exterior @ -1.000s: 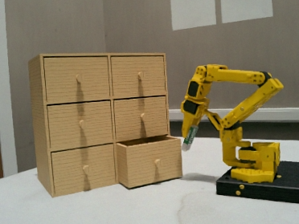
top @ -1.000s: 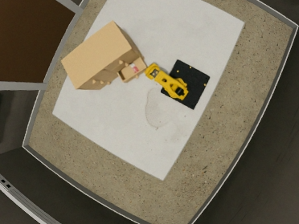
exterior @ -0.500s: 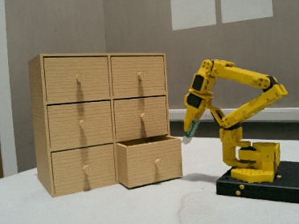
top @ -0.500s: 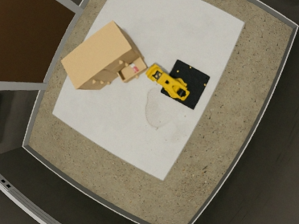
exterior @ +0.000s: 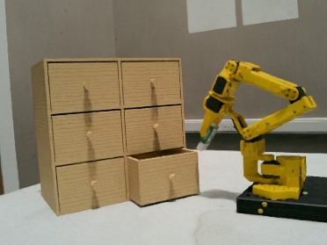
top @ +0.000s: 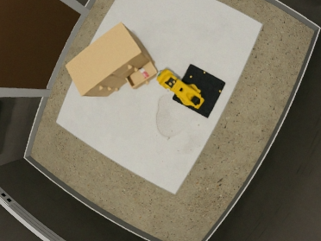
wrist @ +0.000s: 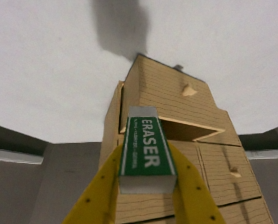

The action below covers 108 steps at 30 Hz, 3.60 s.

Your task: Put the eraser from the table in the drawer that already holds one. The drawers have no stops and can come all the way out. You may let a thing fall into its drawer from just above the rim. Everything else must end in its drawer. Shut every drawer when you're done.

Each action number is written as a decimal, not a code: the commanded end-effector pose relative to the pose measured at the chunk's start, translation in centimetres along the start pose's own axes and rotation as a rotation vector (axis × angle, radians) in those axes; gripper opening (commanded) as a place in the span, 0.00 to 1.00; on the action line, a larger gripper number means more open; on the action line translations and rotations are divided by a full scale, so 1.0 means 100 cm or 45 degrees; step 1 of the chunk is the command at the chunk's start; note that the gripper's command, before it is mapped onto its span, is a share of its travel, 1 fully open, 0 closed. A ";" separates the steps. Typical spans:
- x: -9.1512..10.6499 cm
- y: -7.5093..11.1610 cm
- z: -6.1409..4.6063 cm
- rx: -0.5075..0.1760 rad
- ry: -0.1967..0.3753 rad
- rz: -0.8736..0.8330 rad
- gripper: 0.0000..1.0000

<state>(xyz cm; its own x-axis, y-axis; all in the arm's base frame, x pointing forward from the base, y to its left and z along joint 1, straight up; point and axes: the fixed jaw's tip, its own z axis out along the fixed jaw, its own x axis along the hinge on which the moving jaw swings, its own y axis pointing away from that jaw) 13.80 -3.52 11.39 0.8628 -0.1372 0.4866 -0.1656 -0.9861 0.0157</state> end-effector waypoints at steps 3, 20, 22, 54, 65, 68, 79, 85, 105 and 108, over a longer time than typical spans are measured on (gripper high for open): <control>0.007 -0.001 0.000 0.007 0.021 0.004 0.00; 0.016 -0.001 0.005 0.008 0.021 0.004 0.00; 0.017 -0.001 0.006 0.008 0.021 0.004 0.00; 0.020 -0.002 0.006 0.010 0.020 0.000 0.00; 0.023 -0.003 0.005 0.013 0.020 -0.004 0.00; 0.023 -0.003 0.005 0.014 0.020 -0.005 0.00; 0.023 -0.003 0.005 0.014 0.020 -0.005 0.00; 0.024 -0.002 0.001 0.011 0.020 -0.001 0.00; 0.026 -0.001 -0.007 0.009 0.020 0.004 0.00; 0.026 -0.001 -0.007 0.009 0.020 0.003 0.00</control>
<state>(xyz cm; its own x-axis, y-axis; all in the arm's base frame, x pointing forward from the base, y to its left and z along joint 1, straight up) 15.74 -3.72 13.01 0.8570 -0.1284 0.4991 -0.1568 -0.9875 0.0151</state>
